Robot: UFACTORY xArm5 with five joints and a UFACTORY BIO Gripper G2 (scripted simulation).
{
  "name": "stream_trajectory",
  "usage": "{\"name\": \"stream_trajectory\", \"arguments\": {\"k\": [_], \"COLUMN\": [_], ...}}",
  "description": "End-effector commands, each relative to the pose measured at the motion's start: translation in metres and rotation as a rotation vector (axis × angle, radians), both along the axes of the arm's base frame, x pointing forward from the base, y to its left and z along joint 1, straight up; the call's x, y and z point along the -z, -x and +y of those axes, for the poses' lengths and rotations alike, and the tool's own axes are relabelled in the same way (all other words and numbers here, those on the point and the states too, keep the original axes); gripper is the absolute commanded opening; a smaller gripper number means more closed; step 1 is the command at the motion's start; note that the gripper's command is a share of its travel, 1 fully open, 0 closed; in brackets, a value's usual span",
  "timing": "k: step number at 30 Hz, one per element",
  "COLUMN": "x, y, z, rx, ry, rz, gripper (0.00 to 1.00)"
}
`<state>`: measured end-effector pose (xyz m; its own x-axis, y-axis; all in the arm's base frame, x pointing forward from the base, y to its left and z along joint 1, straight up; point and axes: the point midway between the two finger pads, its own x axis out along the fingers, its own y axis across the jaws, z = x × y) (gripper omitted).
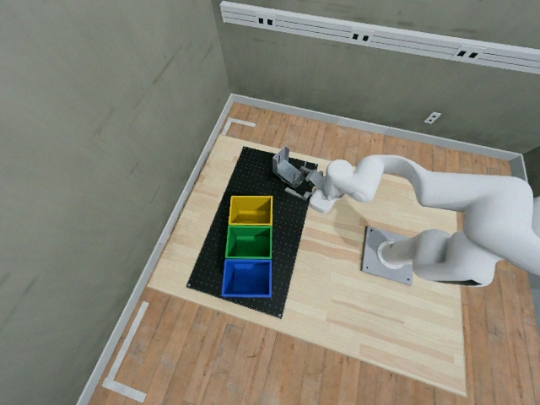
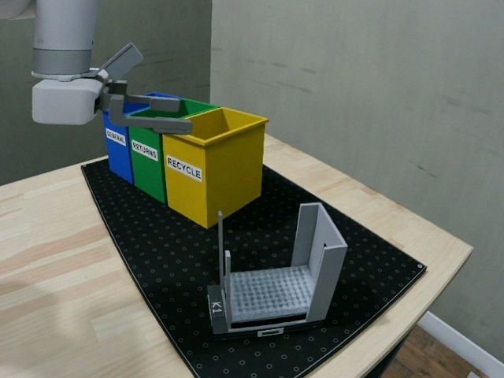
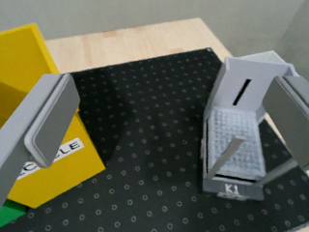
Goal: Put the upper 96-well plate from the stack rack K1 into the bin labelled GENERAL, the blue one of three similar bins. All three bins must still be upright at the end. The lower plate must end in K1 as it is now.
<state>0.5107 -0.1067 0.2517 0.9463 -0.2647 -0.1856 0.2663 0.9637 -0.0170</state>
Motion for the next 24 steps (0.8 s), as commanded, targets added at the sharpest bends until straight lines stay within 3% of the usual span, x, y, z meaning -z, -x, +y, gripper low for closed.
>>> {"name": "stream_trajectory", "arguments": {"k": [1, 7, 11, 18, 22, 24], "x": [-0.004, -0.008, -0.012, -0.017, -0.022, -0.024], "y": [-0.005, -0.011, -0.014, -0.018, -0.019, -0.019], "z": [0.015, 0.038, 0.057, 0.081, 0.101, 0.11], "rx": [-0.079, -0.079, -0.191, -0.191, -0.303, -0.303], "ry": [0.006, 0.006, 0.007, 0.007, 0.008, 0.008], "rz": [-0.051, -0.051, -0.12, -0.12, -0.189, -0.189], "gripper": [0.37, 0.37, 0.37, 0.37, 0.37, 0.37]}}
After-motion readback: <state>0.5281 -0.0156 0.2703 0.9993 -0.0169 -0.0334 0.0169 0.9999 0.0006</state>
